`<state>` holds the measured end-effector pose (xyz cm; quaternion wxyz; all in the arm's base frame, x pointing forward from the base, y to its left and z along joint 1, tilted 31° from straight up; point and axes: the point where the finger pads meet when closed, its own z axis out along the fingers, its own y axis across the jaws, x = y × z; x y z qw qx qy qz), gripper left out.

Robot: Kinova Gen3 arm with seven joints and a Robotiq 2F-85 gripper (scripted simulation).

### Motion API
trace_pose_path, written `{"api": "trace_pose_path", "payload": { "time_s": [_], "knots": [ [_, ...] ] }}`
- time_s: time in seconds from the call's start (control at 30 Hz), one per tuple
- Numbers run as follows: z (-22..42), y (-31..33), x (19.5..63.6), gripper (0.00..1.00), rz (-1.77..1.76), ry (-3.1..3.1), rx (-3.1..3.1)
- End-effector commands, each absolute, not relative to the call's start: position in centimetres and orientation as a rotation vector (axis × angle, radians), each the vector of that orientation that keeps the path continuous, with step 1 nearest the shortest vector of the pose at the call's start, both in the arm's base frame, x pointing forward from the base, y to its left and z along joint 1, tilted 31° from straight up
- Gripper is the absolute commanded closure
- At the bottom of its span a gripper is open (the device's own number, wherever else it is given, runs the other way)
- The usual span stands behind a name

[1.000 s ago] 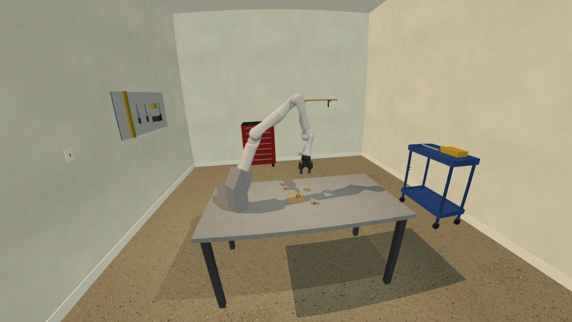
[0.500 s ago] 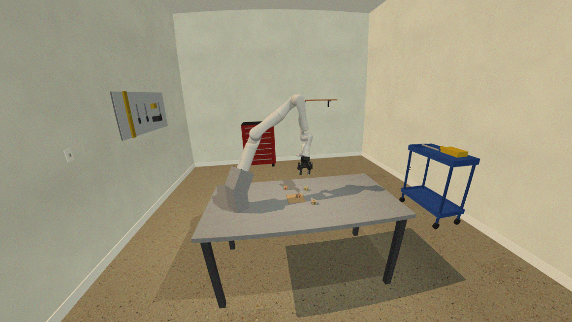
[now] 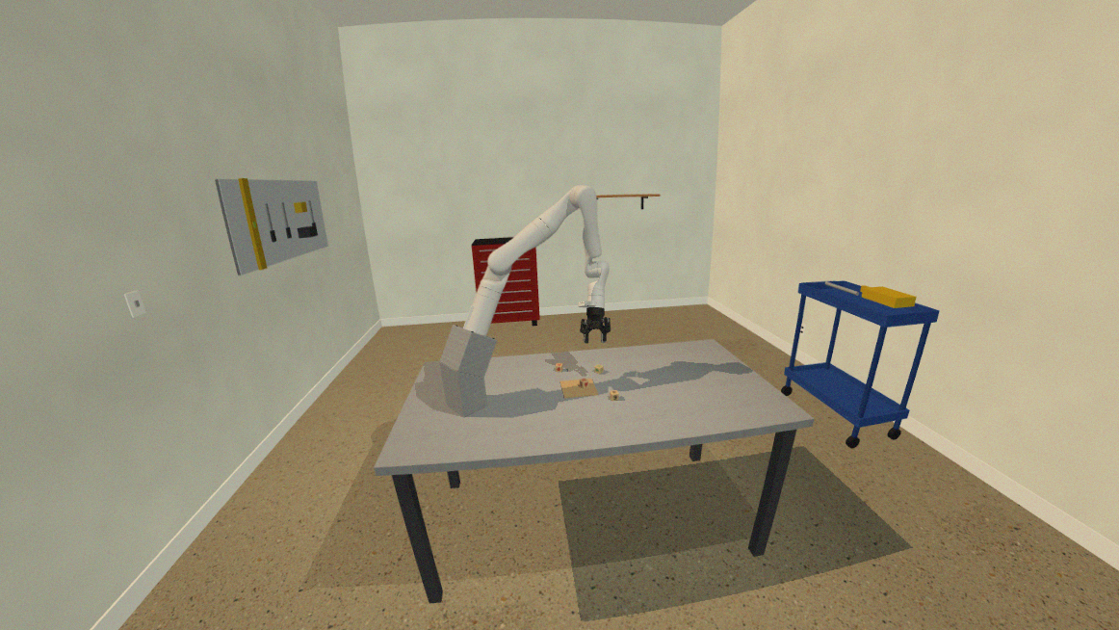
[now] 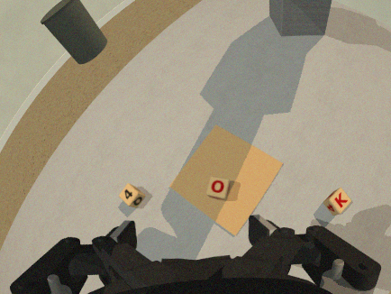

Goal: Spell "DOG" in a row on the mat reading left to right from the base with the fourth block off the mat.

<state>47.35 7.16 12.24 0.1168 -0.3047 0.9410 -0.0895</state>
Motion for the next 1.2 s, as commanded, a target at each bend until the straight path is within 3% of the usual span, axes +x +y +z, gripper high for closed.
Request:
{"api": "trace_pose_path", "payload": {
  "time_s": [0.0, 1.17],
  "knots": [
    [11.9, 7.9, 47.3, 0.00, -0.264, 2.727, -0.928],
    [10.8, 10.4, 47.0, 0.00, -0.283, 2.601, -1.116]
  ]
}}
